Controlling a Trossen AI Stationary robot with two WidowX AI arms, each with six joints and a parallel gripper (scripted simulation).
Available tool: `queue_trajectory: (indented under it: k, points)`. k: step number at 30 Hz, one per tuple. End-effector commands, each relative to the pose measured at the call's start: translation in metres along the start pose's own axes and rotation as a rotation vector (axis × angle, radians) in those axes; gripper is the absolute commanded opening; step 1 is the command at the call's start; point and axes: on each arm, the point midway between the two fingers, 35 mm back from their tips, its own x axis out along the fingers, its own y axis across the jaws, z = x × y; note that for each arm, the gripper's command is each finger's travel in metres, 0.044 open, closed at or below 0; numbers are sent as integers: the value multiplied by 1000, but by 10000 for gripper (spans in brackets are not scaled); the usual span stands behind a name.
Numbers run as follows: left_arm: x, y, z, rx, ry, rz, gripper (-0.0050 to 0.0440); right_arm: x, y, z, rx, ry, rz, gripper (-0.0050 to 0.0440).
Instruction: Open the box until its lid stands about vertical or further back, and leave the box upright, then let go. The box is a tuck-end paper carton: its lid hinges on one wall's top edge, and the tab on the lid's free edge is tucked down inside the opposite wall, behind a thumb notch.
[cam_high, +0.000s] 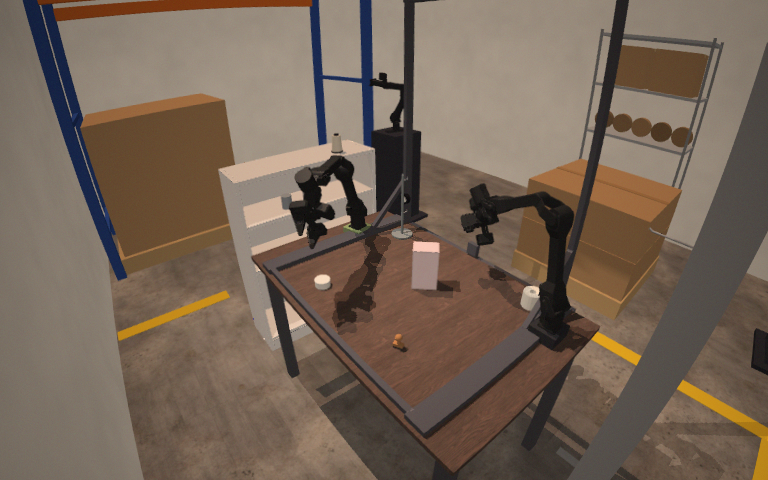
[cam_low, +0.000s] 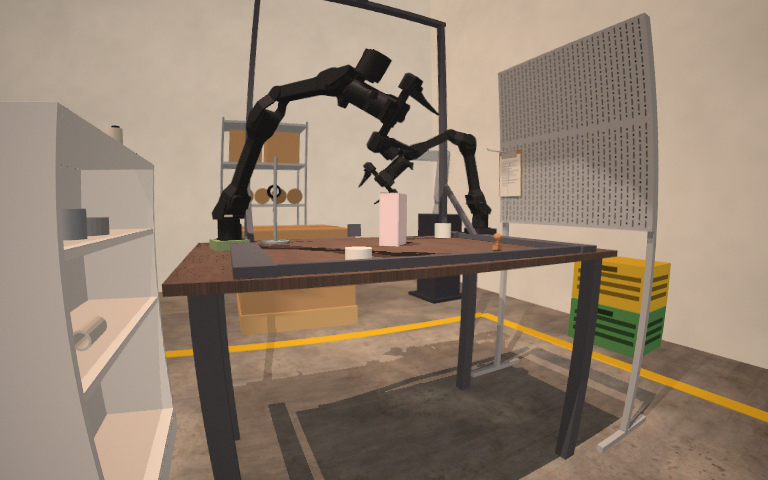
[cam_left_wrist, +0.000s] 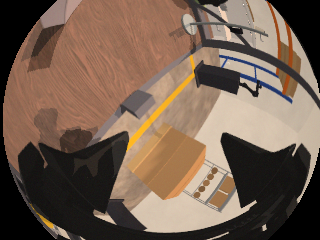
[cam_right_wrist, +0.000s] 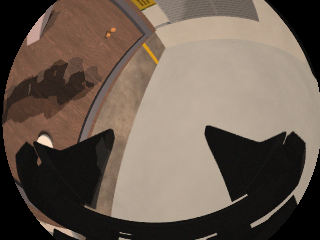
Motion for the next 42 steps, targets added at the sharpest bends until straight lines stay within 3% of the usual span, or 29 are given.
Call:
queue_trajectory:
  k: [1,19,22,27,32,34,37,42]
  points:
    - [-8,-11,-1,12,-7,-31,440,-13,-14,3,-7,-3,-37,440]
    - [-7,-10,1,22,-18,-31,440,-15,-13,9,0,-10,-40,440]
    - [1,-4,11,70,-79,-30,440,-24,-12,39,35,-49,-57,440]
    - [18,13,40,203,-254,-15,440,-53,-3,111,132,-160,-90,440]
    - [27,31,64,318,-416,16,440,-93,17,180,247,-292,-105,440]
    - [27,31,64,318,-416,16,440,-93,17,180,247,-292,-105,440]
    - [30,46,81,402,-544,54,440,-130,40,227,348,-410,-97,440]
    - [28,70,103,511,-728,131,440,-183,76,274,485,-566,-59,440]
